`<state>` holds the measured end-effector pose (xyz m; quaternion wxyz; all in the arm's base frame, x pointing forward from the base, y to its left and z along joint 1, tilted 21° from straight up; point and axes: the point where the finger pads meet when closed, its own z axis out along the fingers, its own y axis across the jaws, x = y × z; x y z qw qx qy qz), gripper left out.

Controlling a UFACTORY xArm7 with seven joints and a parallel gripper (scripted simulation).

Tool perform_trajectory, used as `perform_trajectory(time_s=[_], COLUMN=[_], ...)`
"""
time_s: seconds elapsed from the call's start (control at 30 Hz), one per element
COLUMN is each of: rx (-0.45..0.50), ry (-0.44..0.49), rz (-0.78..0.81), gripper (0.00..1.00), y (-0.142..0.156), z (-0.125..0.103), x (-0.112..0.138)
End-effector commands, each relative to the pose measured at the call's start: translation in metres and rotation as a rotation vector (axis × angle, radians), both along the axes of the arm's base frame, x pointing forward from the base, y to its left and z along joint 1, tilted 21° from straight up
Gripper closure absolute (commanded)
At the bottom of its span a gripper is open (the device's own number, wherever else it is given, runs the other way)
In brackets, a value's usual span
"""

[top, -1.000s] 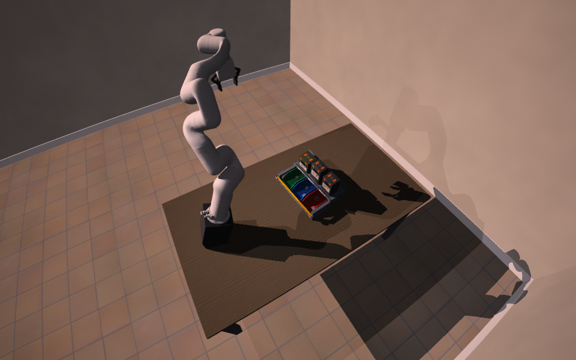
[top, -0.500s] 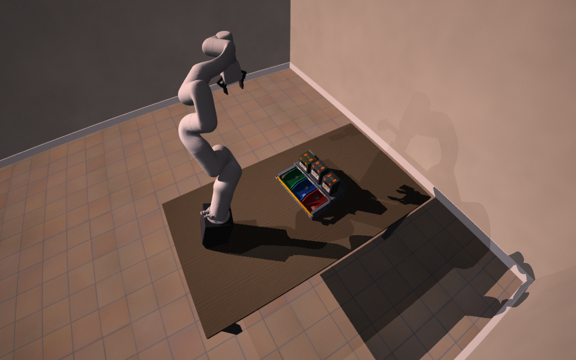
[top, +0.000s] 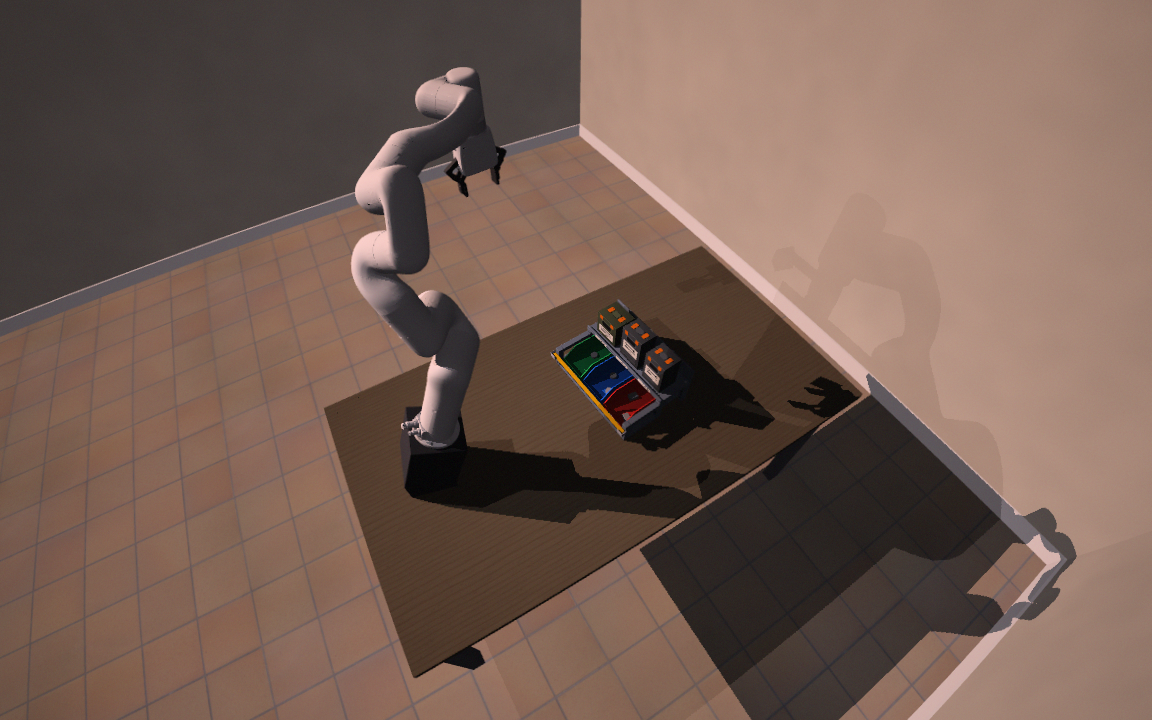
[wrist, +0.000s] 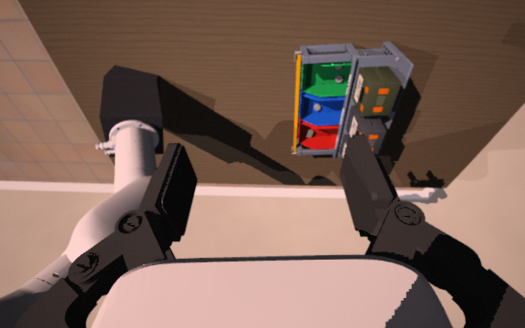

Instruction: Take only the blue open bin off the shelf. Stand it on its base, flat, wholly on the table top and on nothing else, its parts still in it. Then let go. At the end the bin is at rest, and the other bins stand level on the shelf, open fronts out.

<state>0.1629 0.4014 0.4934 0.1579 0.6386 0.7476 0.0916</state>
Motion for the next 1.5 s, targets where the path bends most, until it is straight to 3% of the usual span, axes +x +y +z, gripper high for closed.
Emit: perform_trajectory(time_s=[0.0, 0.07, 0.23, 0.63, 0.8, 1.2, 1.37, 1.47], rx=[0.003, 0.003, 0.003, 0.003, 0.003, 0.003, 0.003, 0.003], ry=[-0.002, -0.002, -0.002, -0.002, -0.003, -0.003, -0.003, -0.003], rz=[-0.001, -0.001, -0.001, -0.001, -0.001, -0.001, -0.001, -0.001], gripper=[0.00, 0.00, 0.00, 0.00, 0.00, 0.00, 0.00, 0.00], y=[-0.001, -0.001, -0.046, -0.046, -0.092, -0.092, -0.137, -0.137], z=[0.001, 0.001, 0.011, 0.011, 0.020, 0.020, 0.030, 0.030], x=[0.001, 0.001, 0.017, 0.017, 0.034, 0.034, 0.051, 0.051])
